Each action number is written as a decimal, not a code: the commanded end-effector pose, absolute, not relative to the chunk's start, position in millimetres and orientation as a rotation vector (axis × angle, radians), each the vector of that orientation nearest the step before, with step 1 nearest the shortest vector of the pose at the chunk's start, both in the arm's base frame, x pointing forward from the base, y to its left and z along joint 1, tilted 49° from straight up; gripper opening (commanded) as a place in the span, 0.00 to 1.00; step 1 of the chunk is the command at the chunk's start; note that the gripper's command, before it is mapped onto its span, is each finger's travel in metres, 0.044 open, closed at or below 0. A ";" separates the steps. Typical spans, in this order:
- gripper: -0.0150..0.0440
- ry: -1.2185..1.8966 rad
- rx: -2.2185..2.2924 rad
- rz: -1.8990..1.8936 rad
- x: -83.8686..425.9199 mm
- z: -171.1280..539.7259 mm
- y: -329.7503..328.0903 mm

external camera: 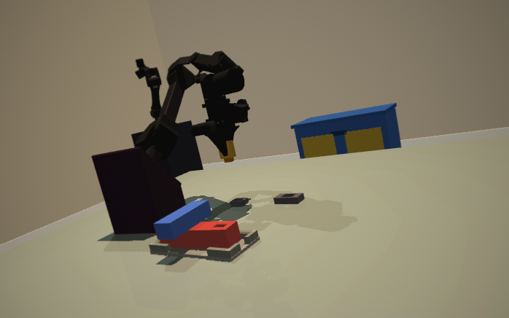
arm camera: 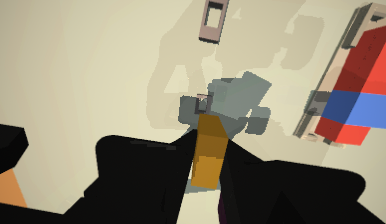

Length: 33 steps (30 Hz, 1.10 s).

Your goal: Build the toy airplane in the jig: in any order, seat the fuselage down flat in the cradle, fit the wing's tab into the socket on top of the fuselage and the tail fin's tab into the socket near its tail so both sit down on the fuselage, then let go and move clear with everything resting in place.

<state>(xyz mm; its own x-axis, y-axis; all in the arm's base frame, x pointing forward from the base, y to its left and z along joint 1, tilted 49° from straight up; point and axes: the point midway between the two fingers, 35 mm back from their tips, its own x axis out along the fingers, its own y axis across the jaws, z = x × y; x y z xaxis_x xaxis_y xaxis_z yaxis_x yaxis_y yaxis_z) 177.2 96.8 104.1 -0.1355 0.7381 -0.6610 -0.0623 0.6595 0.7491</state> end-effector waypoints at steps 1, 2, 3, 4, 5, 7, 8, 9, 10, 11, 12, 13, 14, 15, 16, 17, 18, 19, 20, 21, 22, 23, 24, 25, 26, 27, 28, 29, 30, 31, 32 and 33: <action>0.25 1.554 0.566 0.767 177.8 113.5 90.5; 0.25 1.554 0.566 0.767 177.8 113.5 90.5; 0.25 1.554 0.566 0.767 178.1 113.4 90.4; 0.25 1.554 0.566 0.767 179.2 112.9 90.0; 0.25 1.554 0.565 0.767 181.1 112.2 89.3; 0.25 1.554 0.564 0.766 185.5 110.3 87.7; 0.25 1.553 0.564 0.766 187.7 109.3 86.8; 0.25 1.553 0.564 0.766 189.9 108.2 86.0; 0.25 1.553 0.563 0.765 192.1 107.2 85.1; 0.25 1.553 0.563 0.765 194.2 106.1 84.2; 0.25 1.553 0.563 0.765 196.4 105.0 83.4; 0.25 1.553 0.562 0.765 198.6 103.9 82.5; 0.25 1.552 0.562 0.764 200.7 102.7 81.6; 0.25 1.552 0.561 0.764 202.9 101.5 80.6; 0.25 1.552 0.561 0.764 205.0 100.3 79.7; 0.25 1.552 0.561 0.764 207.1 99.1 78.8; 0.25 1.552 0.560 0.763 209.2 97.8 77.8; 0.25 1.552 0.560 0.763 211.3 96.5 76.9; 0.25 1.552 0.560 0.763 213.4 95.1 75.9; 0.25 1.551 0.559 0.763 215.5 93.8 74.9; 0.25 1.551 0.559 0.763 217.6 92.4 74.0; 0.25 1.551 0.559 0.762 219.6 91.0 73.0; 0.25 1.551 0.558 0.762 221.6 89.6 72.0; 0.25 1.551 0.558 0.762 223.7 88.1 71.0; 0.25 1.551 0.558 0.762 225.7 86.6 69.9; 0.25 1.551 0.557 0.762 227.7 85.1 68.9; 0.25 1.550 0.557 0.762 229.7 83.5 67.9; 0.25 1.550 0.557 0.762 231.6 82.0 66.8; 0.25 1.550 0.556 0.761 233.6 80.4 65.8; 0.25 1.550 0.556 0.761 235.5 78.7 64.7; 0.25 1.550 0.556 0.761 237.5 77.1 63.6; 0.25 1.550 0.555 0.761 239.4 75.4 62.6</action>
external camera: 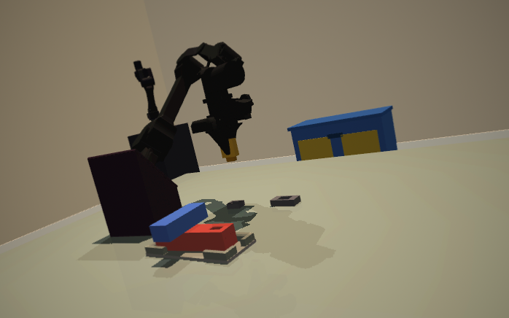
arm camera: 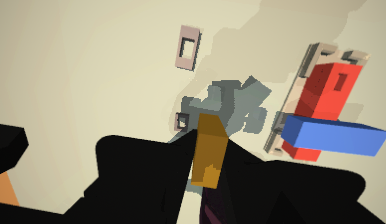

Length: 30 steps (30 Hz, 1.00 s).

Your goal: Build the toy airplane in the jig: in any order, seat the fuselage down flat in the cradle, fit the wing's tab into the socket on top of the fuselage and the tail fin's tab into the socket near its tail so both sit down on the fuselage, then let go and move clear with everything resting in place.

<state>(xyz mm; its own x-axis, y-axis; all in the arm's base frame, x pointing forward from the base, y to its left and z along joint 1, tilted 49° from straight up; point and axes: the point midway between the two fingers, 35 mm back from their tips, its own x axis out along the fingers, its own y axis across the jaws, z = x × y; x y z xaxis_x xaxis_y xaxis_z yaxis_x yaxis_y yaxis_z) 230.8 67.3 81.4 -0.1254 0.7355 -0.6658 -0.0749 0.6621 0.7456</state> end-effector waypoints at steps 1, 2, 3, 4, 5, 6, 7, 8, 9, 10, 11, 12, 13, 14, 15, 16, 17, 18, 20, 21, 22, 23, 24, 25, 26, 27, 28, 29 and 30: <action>0.25 1.550 0.555 0.761 241.3 73.7 61.5; 0.25 1.549 0.555 0.761 243.1 72.0 60.4; 0.25 1.549 0.555 0.761 245.0 70.2 59.3; 0.25 1.549 0.554 0.761 246.8 68.4 58.2; 0.25 1.549 0.554 0.761 248.7 66.6 57.1; 0.25 1.549 0.554 0.761 250.5 64.8 55.9; 0.25 1.549 0.553 0.760 252.2 62.9 54.8; 0.25 1.549 0.553 0.760 254.0 61.0 53.7; 0.25 1.548 0.553 0.760 255.8 59.1 52.5; 0.25 1.548 0.553 0.760 257.5 57.1 51.4; 0.25 1.548 0.552 0.760 259.2 55.2 50.2; 0.25 1.548 0.552 0.760 260.9 53.2 49.1; 0.25 1.548 0.552 0.760 262.6 51.2 47.9; 0.25 1.548 0.552 0.760 264.2 49.1 46.8; 0.25 1.548 0.551 0.760 265.9 47.1 45.6; 0.25 1.548 0.551 0.760 267.5 45.0 44.4; 0.25 1.547 0.551 0.760 269.1 42.9 43.2; 0.25 1.547 0.551 0.760 270.6 40.7 42.0; 0.25 1.547 0.550 0.760 273.7 36.4 39.7; 0.25 1.547 0.550 0.760 275.2 34.1 38.5; 0.25 1.547 0.550 0.760 276.7 31.9 37.3; 0.25 1.547 0.549 0.760 278.1 29.6 36.1; 0.25 1.547 0.549 0.761 279.5 27.4 34.9; 0.25 1.546 0.549 0.761 281.0 25.1 33.6; 0.25 1.546 0.549 0.761 282.3 22.7 32.4; 0.25 1.546 0.549 0.761 283.7 20.4 31.2; 0.25 1.546 0.548 0.761 285.0 18.0 30.0; 0.25 1.546 0.548 0.761 286.3 15.6 28.8; 0.25 1.546 0.548 0.761 287.6 13.2 27.6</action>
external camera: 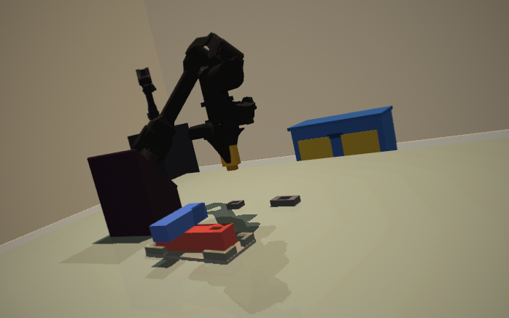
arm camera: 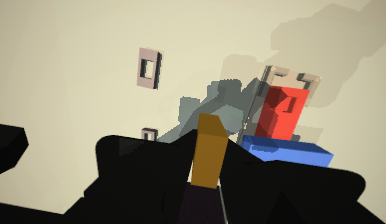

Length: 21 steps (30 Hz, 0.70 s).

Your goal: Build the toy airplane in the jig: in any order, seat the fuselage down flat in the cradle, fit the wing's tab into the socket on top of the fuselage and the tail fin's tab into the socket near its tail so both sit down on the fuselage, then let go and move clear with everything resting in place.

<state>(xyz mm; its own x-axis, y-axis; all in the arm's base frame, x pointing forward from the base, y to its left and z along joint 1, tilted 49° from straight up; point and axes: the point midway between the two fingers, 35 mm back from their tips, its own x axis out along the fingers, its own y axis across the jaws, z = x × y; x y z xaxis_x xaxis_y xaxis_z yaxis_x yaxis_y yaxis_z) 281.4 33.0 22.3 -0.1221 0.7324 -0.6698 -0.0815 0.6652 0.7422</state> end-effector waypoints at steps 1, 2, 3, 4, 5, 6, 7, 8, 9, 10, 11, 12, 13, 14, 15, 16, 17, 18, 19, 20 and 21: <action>0.25 1.546 0.548 0.761 288.9 10.7 26.3; 0.25 1.545 0.548 0.761 290.1 8.3 25.1; 0.25 1.545 0.547 0.761 291.3 5.8 23.9; 0.25 1.545 0.547 0.762 292.5 3.3 22.7; 0.25 1.545 0.547 0.762 293.7 0.8 21.5; 0.25 1.545 0.547 0.762 294.8 -1.8 20.2; 0.25 1.545 0.547 0.762 295.9 -4.4 19.0; 0.25 1.545 0.547 0.762 297.0 -6.9 17.8; 0.25 1.545 0.546 0.762 298.0 -9.6 16.6; 0.25 1.544 0.546 0.763 299.0 -12.2 15.4; 0.25 1.544 0.546 0.763 300.0 -14.8 14.1; 0.25 1.544 0.546 0.763 301.0 -17.5 12.9; 0.25 1.544 0.546 0.763 301.9 -20.2 11.7; 0.25 1.544 0.546 0.763 302.9 -22.9 10.5; 0.25 1.544 0.545 0.764 303.7 -25.6 9.3; 0.25 1.544 0.545 0.764 304.6 -28.4 8.1; 0.25 1.543 0.545 0.764 305.4 -31.1 6.9; 0.25 1.543 0.545 0.764 306.2 -33.9 5.7; 0.25 1.543 0.545 0.764 307.0 -36.7 4.5; 0.25 1.543 0.545 0.765 307.7 -39.5 3.3; 0.25 1.543 0.545 0.765 308.4 -42.4 2.1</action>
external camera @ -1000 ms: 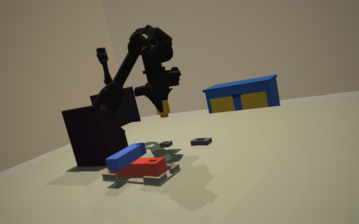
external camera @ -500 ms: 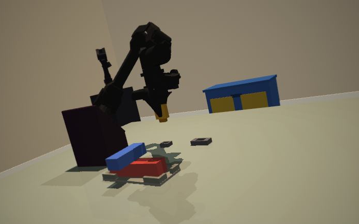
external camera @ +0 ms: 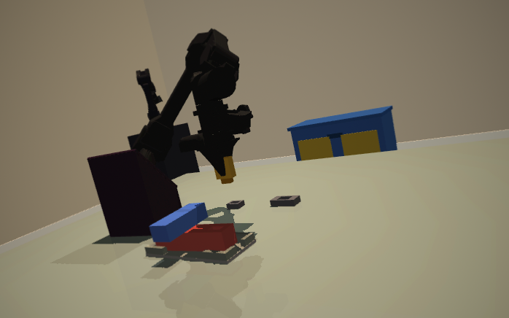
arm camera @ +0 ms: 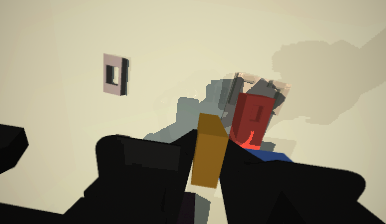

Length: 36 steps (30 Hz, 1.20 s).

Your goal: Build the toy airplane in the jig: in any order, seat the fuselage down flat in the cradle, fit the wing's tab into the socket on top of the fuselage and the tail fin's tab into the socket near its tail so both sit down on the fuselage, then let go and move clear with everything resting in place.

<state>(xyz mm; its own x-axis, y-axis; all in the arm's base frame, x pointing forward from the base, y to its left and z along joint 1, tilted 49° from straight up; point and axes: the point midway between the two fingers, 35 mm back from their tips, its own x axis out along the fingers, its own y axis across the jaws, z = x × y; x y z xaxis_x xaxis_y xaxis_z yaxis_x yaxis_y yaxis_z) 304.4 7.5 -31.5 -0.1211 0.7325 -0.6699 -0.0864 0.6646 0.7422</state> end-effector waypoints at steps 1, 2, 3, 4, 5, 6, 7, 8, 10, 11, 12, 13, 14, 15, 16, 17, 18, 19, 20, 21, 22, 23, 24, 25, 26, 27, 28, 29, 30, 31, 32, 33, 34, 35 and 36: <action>0.25 1.543 0.545 0.765 309.1 -45.2 0.9; 0.25 1.543 0.545 0.765 309.7 -48.1 -0.3; 0.25 1.542 0.544 0.766 310.4 -51.0 -1.4; 0.25 1.542 0.544 0.766 310.9 -53.9 -2.6; 0.25 1.542 0.544 0.766 311.5 -56.8 -3.8; 0.25 1.542 0.544 0.767 312.0 -59.7 -4.9; 0.25 1.542 0.544 0.767 312.5 -62.7 -6.1; 0.25 1.542 0.544 0.767 313.0 -65.6 -7.2; 0.25 1.541 0.544 0.768 313.8 -71.6 -9.5; 0.25 1.541 0.544 0.768 314.2 -74.6 -10.6; 0.25 1.541 0.544 0.769 314.5 -77.6 -11.7; 0.25 1.541 0.544 0.769 314.8 -80.7 -12.8; 0.25 1.541 0.544 0.769 315.1 -83.7 -13.9; 0.25 1.540 0.544 0.770 315.4 -86.8 -15.0; 0.25 1.540 0.544 0.770 315.6 -89.9 -16.1; 0.25 1.540 0.543 0.770 315.8 -92.9 -17.1; 0.25 1.540 0.543 0.771 315.9 -96.0 -18.2; 0.25 1.540 0.543 0.771 316.0 -99.2 -19.2; 0.25 1.540 0.543 0.772 316.1 -102.3 -20.3; 0.25 1.539 0.543 0.772 316.1 -105.4 -21.3; 0.25 1.539 0.543 0.772 316.1 -108.6 -22.3; 0.25 1.539 0.543 0.773 316.1 -111.7 -23.3; 0.25 1.539 0.543 0.773 316.1 -114.3 -24.1; 0.25 1.539 0.543 0.773 316.0 -115.9 -24.6; 0.25 1.539 0.543 0.774 316.0 -116.4 -24.8; 0.30 1.539 0.543 0.774 316.1 -116.2 -24.8; 0.34 1.539 0.543 0.774 316.3 -116.1 -24.8; 0.36 1.539 0.543 0.774 316.3 -116.0 -24.9; 0.36 1.539 0.543 0.774 316.3 -116.0 -24.9; 0.36 1.539 0.543 0.774 316.3 -116.0 -24.9; 0.36 1.539 0.543 0.774 316.3 -116.0 -24.9; 0.36 1.539 0.543 0.774 316.2 -116.2 -24.8; 0.36 1.539 0.543 0.774 316.1 -116.3 -24.7; 0.36 1.539 0.543 0.774 316.1 -116.3 -24.7; 0.36 1.539 0.543 0.774 316.0 -116.4 -24.7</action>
